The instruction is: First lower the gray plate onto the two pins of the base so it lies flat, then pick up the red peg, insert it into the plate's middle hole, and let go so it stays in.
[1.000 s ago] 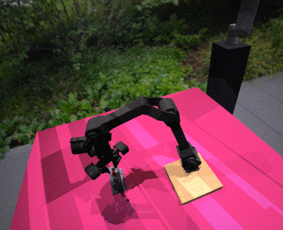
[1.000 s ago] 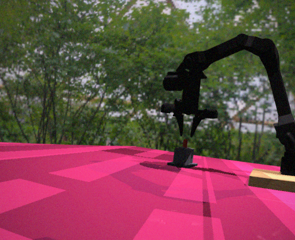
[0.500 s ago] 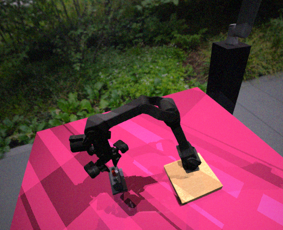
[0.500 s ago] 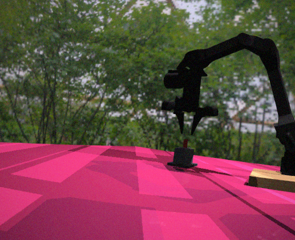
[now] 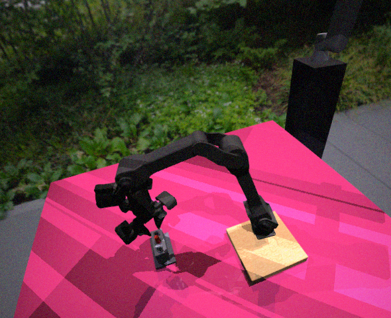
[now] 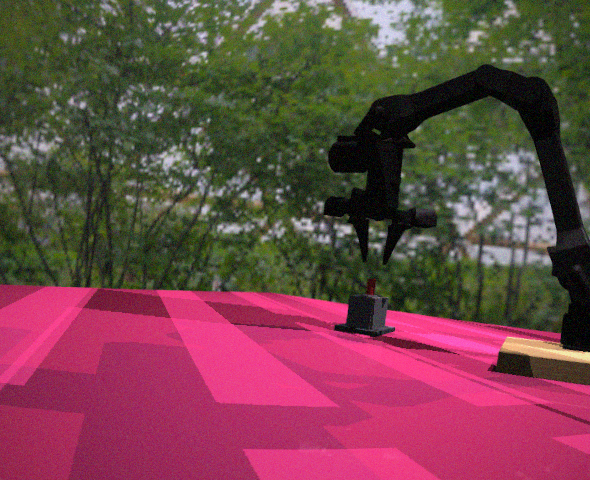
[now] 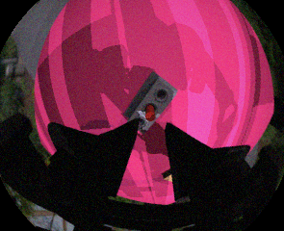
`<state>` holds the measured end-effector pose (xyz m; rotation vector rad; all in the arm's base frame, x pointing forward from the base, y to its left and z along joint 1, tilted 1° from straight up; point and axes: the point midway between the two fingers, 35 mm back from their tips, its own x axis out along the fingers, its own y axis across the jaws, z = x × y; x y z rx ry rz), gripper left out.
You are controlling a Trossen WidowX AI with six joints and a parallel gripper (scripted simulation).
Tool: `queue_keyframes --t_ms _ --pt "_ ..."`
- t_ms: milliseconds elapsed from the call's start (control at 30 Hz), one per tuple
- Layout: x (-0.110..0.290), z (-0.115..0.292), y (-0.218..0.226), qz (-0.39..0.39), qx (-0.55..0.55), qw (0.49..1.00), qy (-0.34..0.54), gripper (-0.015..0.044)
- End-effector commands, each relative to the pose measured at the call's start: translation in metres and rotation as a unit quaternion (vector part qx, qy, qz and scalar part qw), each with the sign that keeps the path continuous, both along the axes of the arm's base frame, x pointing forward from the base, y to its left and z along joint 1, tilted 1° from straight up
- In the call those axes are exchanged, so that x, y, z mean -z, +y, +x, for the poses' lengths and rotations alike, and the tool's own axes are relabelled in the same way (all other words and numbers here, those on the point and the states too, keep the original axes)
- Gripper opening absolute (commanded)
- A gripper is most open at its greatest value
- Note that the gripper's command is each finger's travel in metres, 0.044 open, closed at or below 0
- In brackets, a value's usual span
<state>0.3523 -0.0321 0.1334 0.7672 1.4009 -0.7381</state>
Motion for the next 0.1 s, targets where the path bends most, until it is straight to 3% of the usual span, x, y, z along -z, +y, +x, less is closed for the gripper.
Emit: queue_keyframes --t_ms 0,67 --pt "-0.0034 -0.0002 0.0 0.002 -0.002 1.0 0.0 0.015" --pt "-0.0045 -0.0002 -0.0003 0.002 -0.002 1.0 0.0 0.015"
